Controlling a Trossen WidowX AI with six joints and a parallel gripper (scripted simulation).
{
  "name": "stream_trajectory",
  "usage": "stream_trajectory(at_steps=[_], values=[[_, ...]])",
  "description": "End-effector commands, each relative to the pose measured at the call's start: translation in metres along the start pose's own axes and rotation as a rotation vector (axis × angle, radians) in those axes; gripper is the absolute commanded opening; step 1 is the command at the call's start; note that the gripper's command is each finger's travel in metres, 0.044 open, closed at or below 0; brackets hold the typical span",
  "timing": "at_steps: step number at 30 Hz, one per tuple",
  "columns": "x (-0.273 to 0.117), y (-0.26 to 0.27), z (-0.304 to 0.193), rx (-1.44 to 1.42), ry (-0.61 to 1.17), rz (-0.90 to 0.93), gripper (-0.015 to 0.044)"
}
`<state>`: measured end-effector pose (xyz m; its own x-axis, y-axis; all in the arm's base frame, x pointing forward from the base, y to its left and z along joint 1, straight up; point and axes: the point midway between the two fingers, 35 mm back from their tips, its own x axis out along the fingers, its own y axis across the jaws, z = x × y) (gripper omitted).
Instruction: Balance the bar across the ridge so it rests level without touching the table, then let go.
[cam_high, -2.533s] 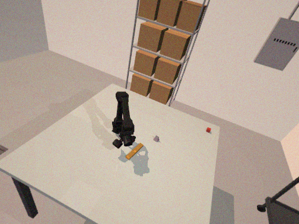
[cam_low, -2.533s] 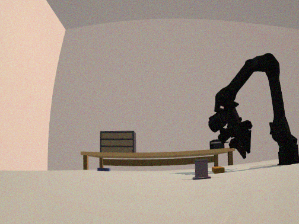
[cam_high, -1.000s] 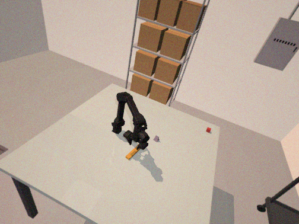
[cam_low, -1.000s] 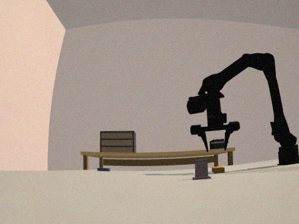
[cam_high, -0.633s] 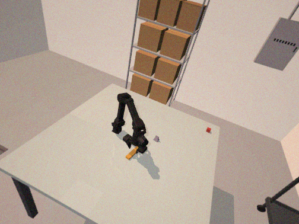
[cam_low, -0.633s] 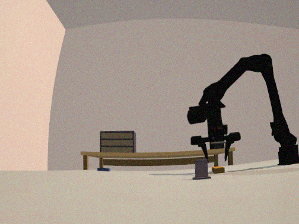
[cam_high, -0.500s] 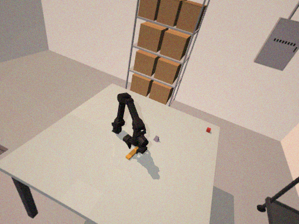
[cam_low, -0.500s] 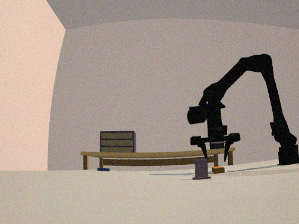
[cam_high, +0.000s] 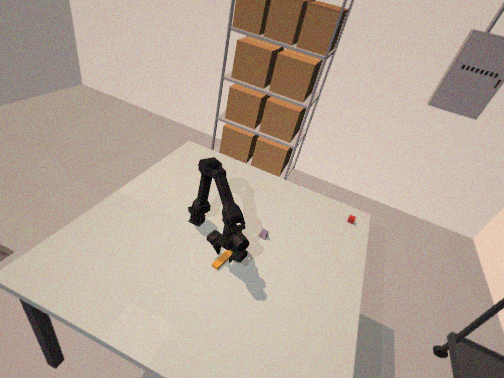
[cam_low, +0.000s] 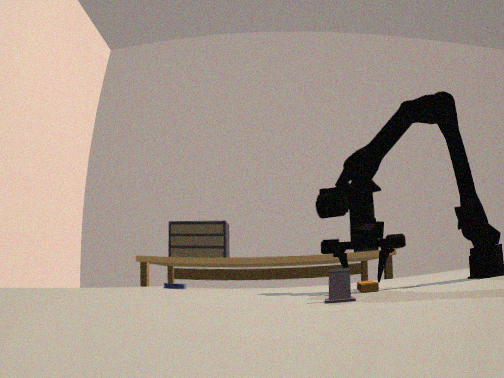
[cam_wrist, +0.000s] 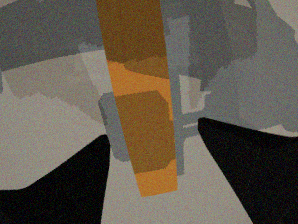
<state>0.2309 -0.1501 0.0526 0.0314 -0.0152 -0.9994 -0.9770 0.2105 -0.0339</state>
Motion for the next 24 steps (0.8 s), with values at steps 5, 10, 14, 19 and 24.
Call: stream_trajectory(at_steps=[5,10,14,19,24], values=[[0.0069,0.0031,0.0005,-0.006,-0.001,0.014,0.0315],[0.0069,0.0031,0.0005,-0.006,-0.001,0.014,0.0315],[0.0069,0.0031,0.0005,-0.006,-0.001,0.014,0.0315],[0.0058,0.0021,0.0008,0.0,-0.004,0.01,0.0236],[0.0058,0.0021,0.0008,0.0,-0.004,0.01,0.0144]])
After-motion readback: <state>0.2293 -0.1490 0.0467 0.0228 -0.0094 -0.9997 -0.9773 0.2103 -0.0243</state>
